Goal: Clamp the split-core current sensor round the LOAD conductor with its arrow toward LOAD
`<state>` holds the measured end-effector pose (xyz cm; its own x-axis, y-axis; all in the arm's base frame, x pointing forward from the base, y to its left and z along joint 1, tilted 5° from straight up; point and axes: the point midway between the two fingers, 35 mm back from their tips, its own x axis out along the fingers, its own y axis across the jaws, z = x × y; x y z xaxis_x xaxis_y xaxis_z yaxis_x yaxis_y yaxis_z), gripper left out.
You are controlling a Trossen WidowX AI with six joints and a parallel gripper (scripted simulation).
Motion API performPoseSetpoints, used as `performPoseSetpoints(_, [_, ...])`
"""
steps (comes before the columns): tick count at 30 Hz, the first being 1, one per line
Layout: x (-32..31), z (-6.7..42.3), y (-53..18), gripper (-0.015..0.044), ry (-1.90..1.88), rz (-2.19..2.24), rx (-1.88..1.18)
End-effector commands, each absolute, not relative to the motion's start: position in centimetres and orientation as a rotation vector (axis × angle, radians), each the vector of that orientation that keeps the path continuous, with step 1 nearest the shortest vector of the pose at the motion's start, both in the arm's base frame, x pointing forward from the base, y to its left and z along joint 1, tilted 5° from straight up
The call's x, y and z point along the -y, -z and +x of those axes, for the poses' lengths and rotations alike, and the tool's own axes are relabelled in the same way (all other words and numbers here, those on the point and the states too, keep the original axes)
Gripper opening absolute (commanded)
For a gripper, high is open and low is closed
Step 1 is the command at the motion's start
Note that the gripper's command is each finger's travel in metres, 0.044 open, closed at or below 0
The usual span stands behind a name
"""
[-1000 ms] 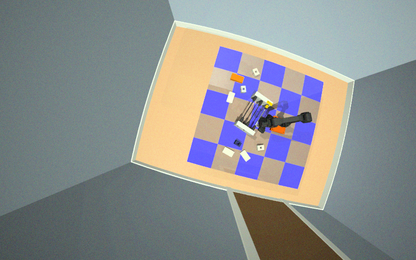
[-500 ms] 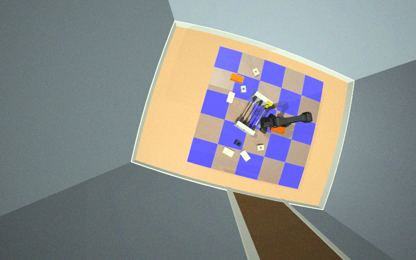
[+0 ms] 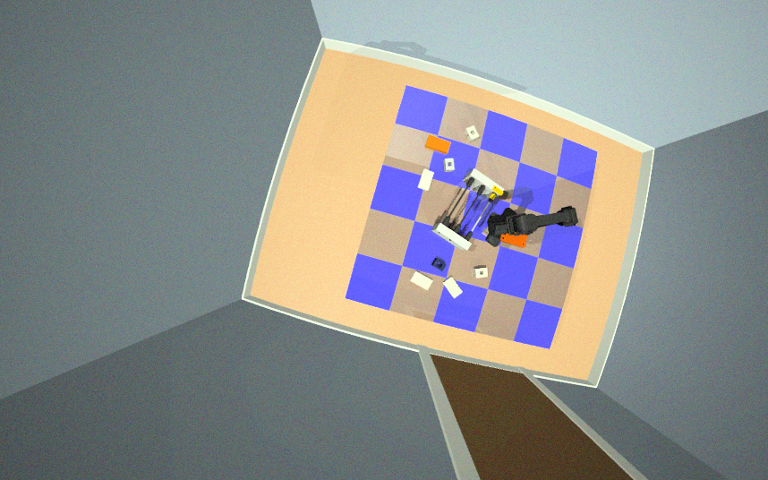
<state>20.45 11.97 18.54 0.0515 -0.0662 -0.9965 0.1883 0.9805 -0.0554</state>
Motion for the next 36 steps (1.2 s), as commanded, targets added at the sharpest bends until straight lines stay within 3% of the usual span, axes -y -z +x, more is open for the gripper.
performPoseSetpoints(1, [-12.0,20.4,-19.0,0.0000,0.222,0.132,-1.508])
performPoseSetpoints(36, [-11.2,25.8,-19.4,0.0000,1.180,1.165,-1.137])
